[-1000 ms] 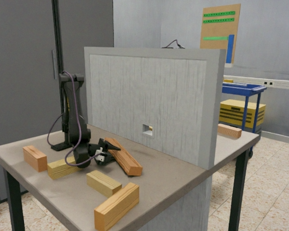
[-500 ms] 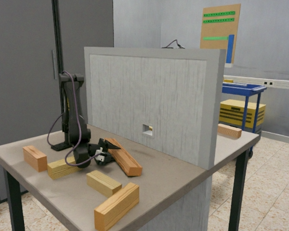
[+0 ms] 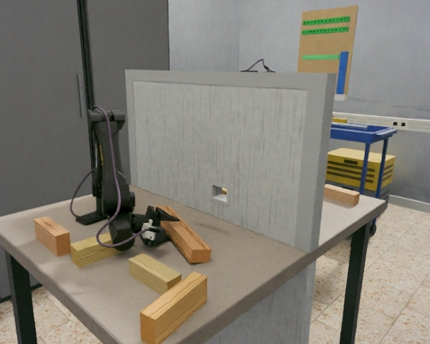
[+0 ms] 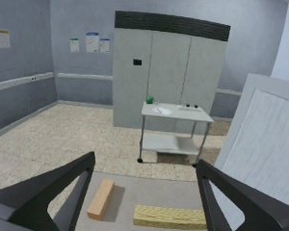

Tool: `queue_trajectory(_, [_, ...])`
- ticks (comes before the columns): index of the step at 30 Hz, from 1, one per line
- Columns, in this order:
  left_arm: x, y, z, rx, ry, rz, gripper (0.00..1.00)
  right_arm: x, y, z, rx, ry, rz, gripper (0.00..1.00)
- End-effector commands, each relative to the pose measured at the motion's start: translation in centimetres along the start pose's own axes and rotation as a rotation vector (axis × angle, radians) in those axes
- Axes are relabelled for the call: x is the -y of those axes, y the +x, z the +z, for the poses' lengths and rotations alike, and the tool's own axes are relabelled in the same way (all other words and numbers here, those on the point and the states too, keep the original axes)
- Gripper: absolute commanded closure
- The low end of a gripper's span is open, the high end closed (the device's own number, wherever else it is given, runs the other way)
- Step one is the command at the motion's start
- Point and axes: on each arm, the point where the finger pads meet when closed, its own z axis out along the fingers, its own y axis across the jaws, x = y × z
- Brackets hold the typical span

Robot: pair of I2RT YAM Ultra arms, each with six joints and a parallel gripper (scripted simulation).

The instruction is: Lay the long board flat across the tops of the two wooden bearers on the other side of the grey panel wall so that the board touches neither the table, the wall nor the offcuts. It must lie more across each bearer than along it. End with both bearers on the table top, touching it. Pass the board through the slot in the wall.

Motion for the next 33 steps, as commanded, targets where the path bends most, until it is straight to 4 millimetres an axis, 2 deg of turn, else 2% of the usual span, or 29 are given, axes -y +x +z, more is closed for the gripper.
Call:
queue_trajectory(1, [0.0,-1.6,-0.7,0.051,-0.004,-0.003,0.0,-0.9,-0.5,-0.9,0.006,-0.04,-0.007,0.42])
queue_trajectory(6, [0.0,-1.6,-0.7,0.051,-0.004,-0.003,0.0,-0.9,-1.1,-1.2,0.014,-0.039,-0.012,0.42])
queue_trajectory(9, [0.0,-1.6,-0.7,0.051,-0.004,-0.003,0.0,-2.3,-1.2,-1.1,0.015,-0.036,-0.064,0.42])
queue_trajectory(20, [0.0,-1.6,-0.7,0.051,-0.004,-0.003,0.0,-2.5,-1.5,-1.2,0.018,-0.035,-0.073,0.42])
queue_trajectory(21, [0.0,-1.6,-0.7,0.051,-0.004,-0.003,0.0,-1.3,-0.2,-2.2,-0.008,-0.047,-0.005,0.42])
queue_trajectory(22, [0.0,-1.6,-0.7,0.051,-0.004,-0.003,0.0,-1.3,0.1,-2.5,-0.015,-0.048,0.002,0.42])
queue_trajectory(23, [0.0,-1.6,-0.7,0.051,-0.004,-0.003,0.0,-2.4,-1.1,-1.3,0.015,-0.036,-0.067,0.42])
queue_trajectory(25, [0.0,-1.6,-0.7,0.051,-0.004,-0.003,0.0,-2.5,-1.5,-1.3,0.02,-0.034,-0.077,0.42])
queue_trajectory(33, [0.0,-1.6,-0.7,0.051,-0.004,-0.003,0.0,-2.5,-1.4,-1.3,0.018,-0.035,-0.075,0.42])
